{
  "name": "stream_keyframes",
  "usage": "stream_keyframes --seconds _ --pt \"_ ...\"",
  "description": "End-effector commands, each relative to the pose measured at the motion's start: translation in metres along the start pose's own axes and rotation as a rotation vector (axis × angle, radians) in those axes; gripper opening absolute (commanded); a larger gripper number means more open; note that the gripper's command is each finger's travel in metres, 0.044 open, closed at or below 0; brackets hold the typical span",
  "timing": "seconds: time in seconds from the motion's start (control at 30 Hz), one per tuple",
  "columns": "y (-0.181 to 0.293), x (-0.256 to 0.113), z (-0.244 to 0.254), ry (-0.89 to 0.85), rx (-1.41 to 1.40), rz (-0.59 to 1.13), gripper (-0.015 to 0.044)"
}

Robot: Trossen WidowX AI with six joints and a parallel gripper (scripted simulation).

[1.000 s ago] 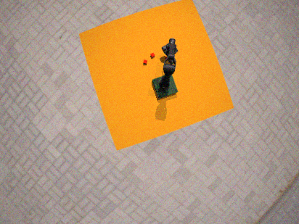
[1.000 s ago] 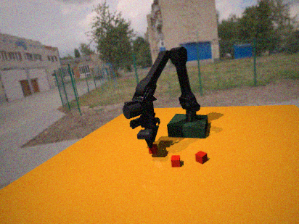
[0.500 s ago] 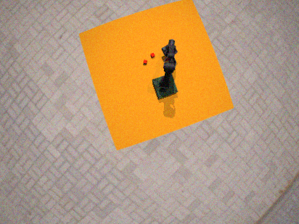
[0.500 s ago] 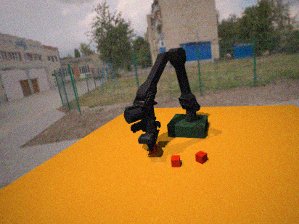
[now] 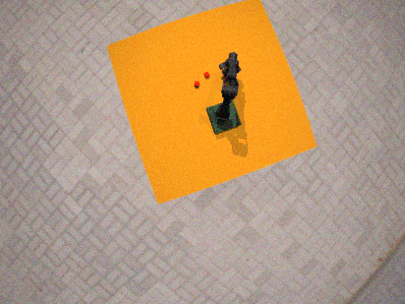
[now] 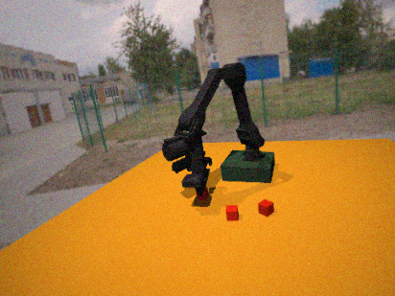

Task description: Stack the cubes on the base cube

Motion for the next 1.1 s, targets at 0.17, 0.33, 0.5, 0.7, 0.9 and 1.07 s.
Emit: stream_keyframes --seconds 0.17,0.33,0.5,0.7,0.9,1.07 --pt "-0.002 -0.034 0.005 -0.022 0.0 -0.007 0.0105" --pt "-0.002 -0.05 0.005 -0.022 0.0 -0.007 0.0105" --pt "-0.001 -0.066 0.004 -0.022 0.0 -0.007 0.0105" --pt "0.0 -0.085 0.001 -0.022 0.0 -0.007 0.0105" --pt "0.001 -0.096 -0.001 -0.022 0.0 -0.007 0.0105" --pt "0.008 -0.096 0.002 -0.021 -0.038 -0.004 0.0105"
Point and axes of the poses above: the point midway between the two fingers, 35 mm back from their tips, its own x axis out along the fingers, its own z axis across the jaws, y = z × x, the point moved 1 cm from there along -x, back along the fingers, and after that the axes turned 12 degrees about x, right-handed, at the moved point
